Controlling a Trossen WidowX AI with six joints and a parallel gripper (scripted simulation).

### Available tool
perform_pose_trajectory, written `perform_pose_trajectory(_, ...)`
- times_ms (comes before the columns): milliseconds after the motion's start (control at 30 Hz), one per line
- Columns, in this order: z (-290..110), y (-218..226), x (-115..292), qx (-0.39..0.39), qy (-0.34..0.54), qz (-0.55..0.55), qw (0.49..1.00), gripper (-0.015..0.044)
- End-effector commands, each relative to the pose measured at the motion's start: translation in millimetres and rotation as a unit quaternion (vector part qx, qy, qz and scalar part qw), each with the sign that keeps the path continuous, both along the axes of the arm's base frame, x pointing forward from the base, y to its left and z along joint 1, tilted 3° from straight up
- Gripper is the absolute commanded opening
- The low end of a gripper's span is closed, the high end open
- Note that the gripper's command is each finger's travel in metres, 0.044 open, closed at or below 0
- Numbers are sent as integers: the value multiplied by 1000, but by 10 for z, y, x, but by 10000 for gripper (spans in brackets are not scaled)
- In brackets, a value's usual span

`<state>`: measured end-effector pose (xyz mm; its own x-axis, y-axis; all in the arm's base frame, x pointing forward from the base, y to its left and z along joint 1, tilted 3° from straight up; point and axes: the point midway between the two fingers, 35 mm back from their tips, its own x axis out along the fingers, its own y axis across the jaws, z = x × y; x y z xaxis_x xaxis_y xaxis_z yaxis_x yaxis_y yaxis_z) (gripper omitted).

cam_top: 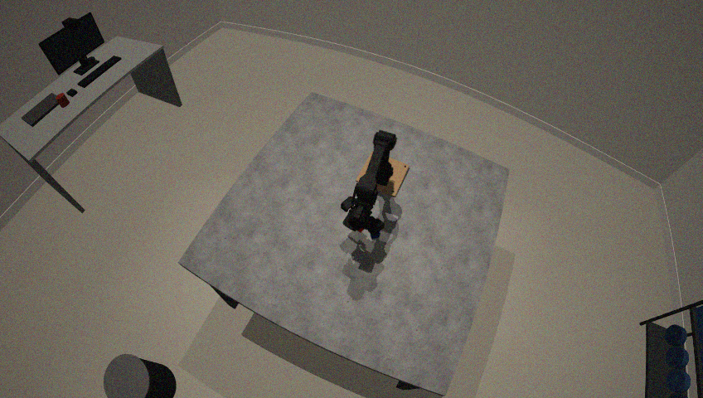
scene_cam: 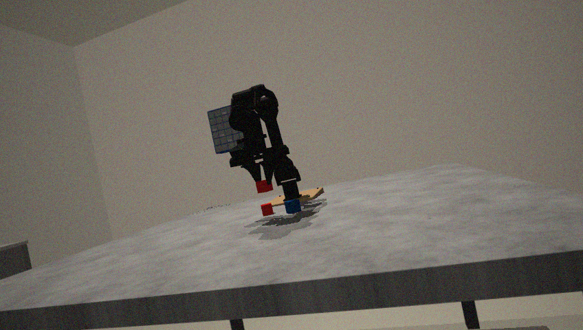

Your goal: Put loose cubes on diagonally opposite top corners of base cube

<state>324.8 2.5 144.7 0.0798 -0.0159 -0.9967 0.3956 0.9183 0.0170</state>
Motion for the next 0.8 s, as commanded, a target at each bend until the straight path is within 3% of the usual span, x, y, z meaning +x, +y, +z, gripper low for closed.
perform_pose_trajectory(0, -26, 97, -21, -4, 0, 22, 1000, 105)
perform_pose_trajectory(767, -166, 586, -147, -9, 1, 113, 994, 105)
